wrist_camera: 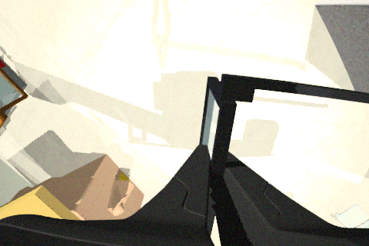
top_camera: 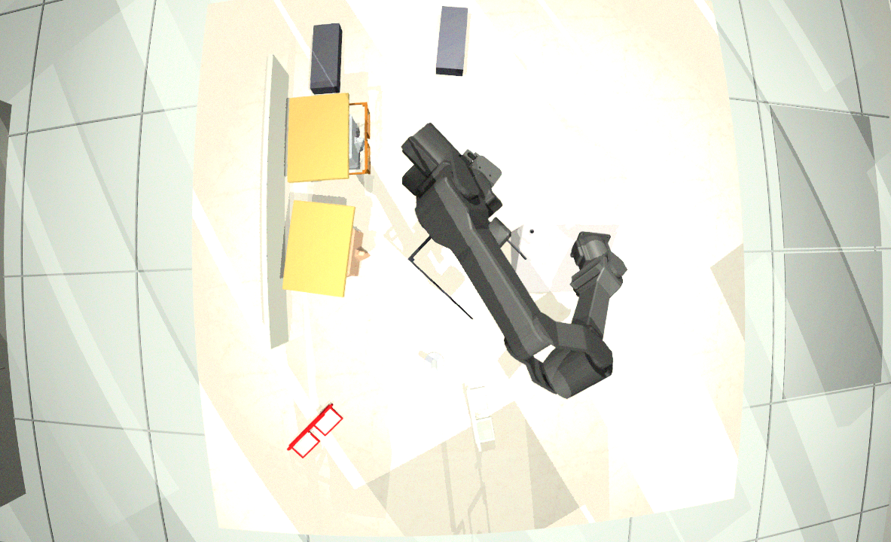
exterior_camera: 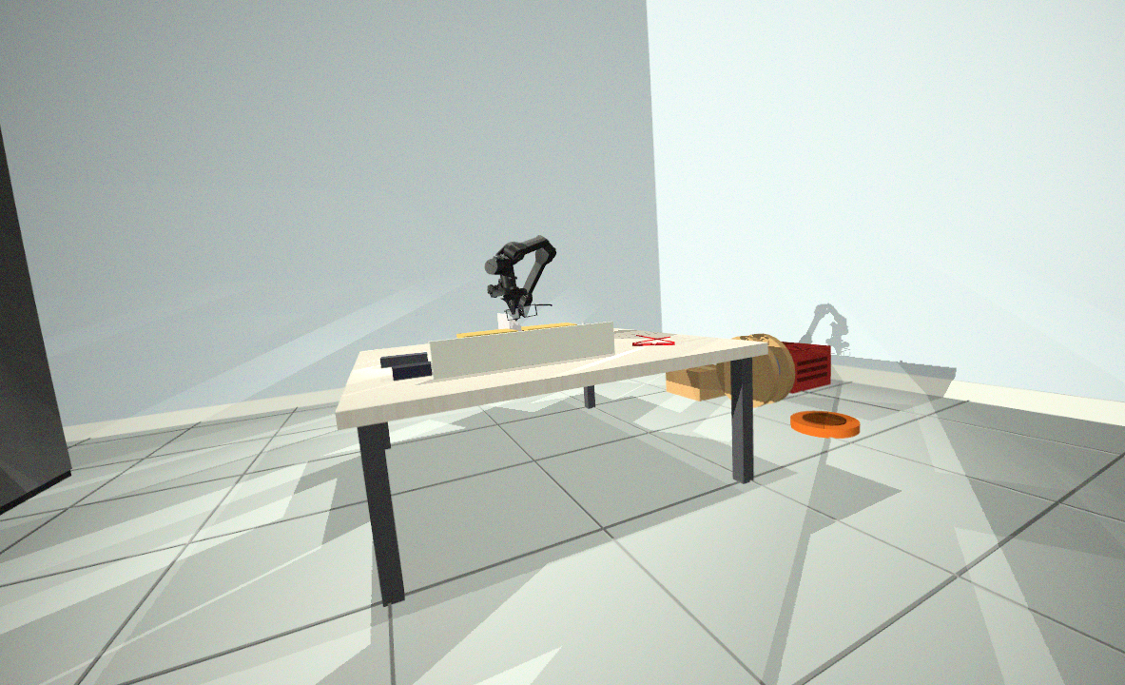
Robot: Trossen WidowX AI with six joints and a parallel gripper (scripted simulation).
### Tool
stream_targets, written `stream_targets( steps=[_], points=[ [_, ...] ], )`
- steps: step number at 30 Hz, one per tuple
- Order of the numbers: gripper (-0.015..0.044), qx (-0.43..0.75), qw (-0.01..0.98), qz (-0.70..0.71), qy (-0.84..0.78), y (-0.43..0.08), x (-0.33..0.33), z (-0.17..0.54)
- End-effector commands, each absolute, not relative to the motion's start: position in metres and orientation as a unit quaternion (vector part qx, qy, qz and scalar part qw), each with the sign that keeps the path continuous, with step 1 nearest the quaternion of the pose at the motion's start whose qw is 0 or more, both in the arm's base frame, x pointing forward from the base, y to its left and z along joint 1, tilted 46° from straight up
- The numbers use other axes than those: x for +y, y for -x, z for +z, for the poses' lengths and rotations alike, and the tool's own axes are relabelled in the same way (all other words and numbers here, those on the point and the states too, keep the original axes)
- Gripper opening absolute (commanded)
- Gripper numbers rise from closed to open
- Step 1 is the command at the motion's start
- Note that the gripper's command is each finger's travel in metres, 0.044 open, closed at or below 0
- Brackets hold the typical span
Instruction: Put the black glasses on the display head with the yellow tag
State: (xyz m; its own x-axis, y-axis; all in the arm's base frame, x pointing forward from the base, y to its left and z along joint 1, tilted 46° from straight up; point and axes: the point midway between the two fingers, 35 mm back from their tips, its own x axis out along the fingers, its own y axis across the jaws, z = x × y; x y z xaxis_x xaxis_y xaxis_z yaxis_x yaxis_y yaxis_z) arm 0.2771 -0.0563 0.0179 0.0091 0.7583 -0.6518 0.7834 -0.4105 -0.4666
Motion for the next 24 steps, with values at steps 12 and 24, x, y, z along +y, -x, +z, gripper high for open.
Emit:
stream_targets(
  steps=[12,24],
  points=[
    [0.0000,0.369,-0.265,-0.534,-0.713,-0.240,-0.106,0.006],
    [0.0000,0.224,-0.480,-0.546,-0.649,-0.206,-0.139,-0.001]
  ],
)
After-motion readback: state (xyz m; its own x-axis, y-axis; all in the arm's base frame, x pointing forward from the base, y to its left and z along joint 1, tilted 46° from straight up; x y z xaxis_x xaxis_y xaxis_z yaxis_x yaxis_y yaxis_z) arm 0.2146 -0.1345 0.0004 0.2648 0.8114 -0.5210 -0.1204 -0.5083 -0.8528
